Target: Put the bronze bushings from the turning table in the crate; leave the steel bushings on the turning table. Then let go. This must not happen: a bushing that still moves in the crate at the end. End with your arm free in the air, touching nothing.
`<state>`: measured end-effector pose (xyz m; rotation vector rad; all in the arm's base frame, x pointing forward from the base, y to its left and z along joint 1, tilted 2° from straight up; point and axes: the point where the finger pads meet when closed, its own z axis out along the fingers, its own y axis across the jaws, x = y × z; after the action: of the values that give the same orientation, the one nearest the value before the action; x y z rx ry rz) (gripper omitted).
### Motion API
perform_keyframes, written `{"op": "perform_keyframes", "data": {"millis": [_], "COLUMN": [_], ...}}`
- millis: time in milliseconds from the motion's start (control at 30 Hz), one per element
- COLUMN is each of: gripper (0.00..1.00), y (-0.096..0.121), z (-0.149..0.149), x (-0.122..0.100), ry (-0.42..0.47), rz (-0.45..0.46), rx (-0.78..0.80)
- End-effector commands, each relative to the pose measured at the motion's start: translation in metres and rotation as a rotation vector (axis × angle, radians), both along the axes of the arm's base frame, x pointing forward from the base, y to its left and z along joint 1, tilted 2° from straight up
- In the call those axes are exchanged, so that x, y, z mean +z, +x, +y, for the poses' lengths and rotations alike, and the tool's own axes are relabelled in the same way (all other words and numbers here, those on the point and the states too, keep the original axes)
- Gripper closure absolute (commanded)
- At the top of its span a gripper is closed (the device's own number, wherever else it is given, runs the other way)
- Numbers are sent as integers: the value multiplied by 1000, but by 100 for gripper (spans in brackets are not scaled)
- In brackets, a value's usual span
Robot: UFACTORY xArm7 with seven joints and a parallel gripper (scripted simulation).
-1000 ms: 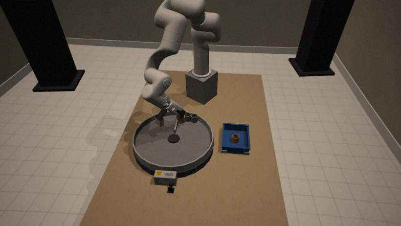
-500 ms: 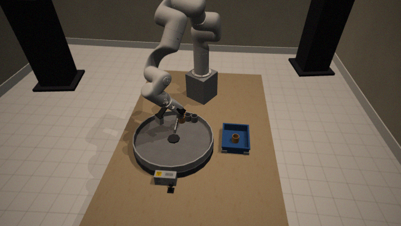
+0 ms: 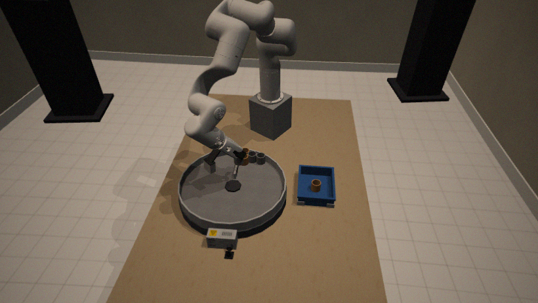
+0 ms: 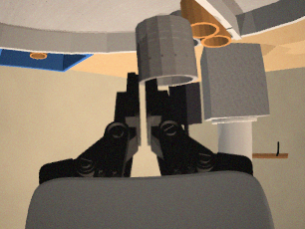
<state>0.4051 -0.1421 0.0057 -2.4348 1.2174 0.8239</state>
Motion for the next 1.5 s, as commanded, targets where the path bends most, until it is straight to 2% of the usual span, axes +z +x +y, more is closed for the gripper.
{"op": "perform_keyframes", "data": {"millis": [0, 67, 200, 333, 833, 1067, 1467], "gripper": [100, 100, 100, 100, 100, 100, 100], "y": [40, 40, 61, 70, 70, 71, 71], "z": [-15, -15, -23, -26, -26, -27, -27], "x": [2, 2, 3, 3, 3, -25, -27], "ry": [3, 3, 3, 3, 3, 3, 3], "rz": [4, 4, 4, 4, 4, 4, 4], "rx": [1, 1, 1, 1, 1, 1, 1]}}
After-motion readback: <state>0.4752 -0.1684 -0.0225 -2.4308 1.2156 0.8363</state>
